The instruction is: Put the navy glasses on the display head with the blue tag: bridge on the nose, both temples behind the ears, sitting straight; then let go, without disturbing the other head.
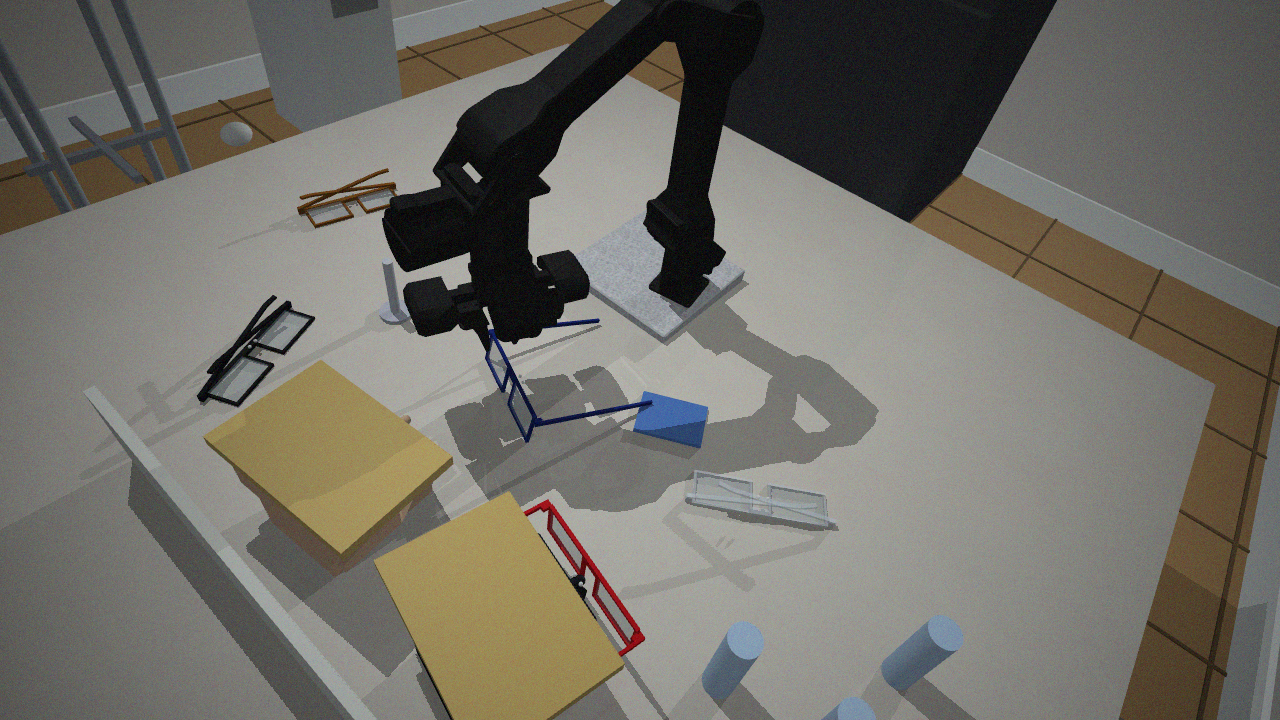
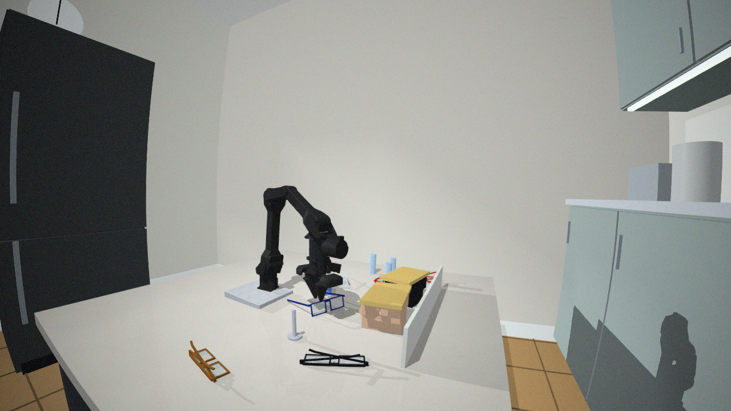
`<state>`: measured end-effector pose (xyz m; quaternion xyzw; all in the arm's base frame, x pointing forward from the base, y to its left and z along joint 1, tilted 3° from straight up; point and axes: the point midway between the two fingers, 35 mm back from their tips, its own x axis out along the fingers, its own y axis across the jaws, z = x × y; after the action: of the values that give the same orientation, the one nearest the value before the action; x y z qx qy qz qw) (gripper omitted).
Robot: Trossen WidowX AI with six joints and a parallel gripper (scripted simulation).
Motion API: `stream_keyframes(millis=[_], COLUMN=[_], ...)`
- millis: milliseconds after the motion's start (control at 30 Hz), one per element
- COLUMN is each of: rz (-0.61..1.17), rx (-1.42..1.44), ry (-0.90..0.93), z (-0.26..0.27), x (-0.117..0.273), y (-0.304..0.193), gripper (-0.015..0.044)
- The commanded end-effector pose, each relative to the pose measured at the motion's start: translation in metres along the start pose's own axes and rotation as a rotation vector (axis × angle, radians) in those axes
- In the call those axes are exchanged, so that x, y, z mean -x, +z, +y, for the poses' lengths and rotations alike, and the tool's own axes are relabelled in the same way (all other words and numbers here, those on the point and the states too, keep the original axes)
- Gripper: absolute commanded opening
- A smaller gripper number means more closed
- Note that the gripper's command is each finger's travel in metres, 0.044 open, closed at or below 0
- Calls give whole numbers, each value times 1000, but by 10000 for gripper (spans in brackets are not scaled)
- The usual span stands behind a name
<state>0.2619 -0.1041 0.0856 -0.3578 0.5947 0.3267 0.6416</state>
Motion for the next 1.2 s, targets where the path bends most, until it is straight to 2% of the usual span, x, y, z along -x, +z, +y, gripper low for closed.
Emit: stream_keyframes(millis=[0, 667, 733, 1167], rz=[4, 4, 1, 1], rx=[-1, -1, 2, 2], ry=[9, 9, 4, 4], z=[1, 3, 2, 2], x=[-9, -34, -31, -31], y=[-1, -1, 0, 0], gripper=[140, 140, 87, 1])
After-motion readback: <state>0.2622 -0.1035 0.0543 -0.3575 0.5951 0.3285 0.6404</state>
